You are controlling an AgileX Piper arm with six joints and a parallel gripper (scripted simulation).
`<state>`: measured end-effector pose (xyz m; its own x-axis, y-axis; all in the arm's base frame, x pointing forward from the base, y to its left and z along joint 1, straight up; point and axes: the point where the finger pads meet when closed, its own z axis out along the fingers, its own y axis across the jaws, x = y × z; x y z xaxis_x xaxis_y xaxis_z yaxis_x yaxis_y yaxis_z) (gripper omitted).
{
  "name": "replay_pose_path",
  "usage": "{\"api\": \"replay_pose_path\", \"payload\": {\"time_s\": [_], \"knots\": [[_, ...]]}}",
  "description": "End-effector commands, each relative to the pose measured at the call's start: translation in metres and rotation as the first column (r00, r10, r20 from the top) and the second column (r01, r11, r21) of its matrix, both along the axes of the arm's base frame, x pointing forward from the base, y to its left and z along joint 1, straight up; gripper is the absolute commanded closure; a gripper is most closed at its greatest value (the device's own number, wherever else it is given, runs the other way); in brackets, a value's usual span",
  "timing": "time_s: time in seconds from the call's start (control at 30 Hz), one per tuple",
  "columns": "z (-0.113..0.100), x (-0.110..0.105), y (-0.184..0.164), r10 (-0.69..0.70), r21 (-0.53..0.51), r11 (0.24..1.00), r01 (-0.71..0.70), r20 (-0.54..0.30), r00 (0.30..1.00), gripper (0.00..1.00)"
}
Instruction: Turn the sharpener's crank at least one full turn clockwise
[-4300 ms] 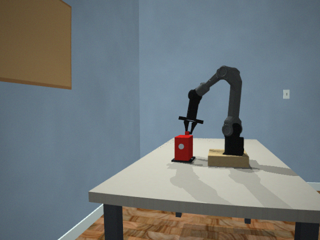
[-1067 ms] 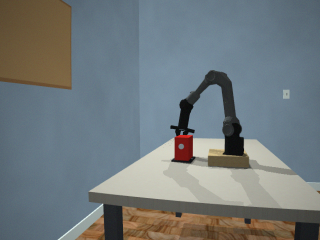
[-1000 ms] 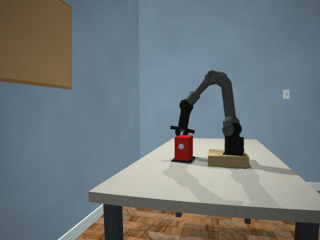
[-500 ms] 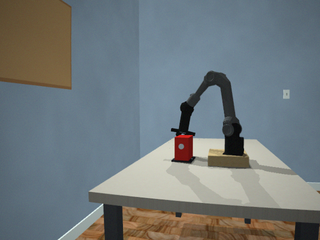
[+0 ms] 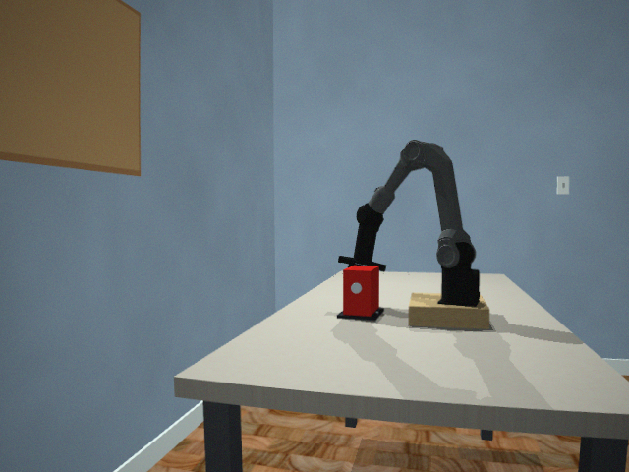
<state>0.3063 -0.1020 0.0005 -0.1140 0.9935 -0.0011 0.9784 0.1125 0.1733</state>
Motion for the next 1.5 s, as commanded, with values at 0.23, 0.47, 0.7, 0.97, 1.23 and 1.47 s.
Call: {"api": "replay_pose_path", "payload": {"time_s": [0.23, 0.47, 0.7, 0.97, 1.23, 1.47], "knots": [[-0.007, -0.007, -0.001, -0.001, 0.001, 1.000, 0.001, -0.003, 1.000, 0.80], [-0.010, -0.010, -0.001, -0.001, 0.001, 1.000, 0.001, -0.003, 1.000, 0.80], [-0.014, -0.016, -0.002, -0.002, 0.000, 1.000, 0.002, 0.000, 1.000, 0.80], [-0.016, -0.023, -0.003, -0.001, 0.000, 1.000, 0.001, 0.001, 1.000, 0.80], [-0.018, -0.031, -0.004, -0.001, -0.001, 1.000, 0.001, 0.001, 1.000, 0.80], [-0.019, -0.038, -0.005, -0.002, -0.001, 1.000, 0.002, 0.001, 1.000, 0.80]]}}
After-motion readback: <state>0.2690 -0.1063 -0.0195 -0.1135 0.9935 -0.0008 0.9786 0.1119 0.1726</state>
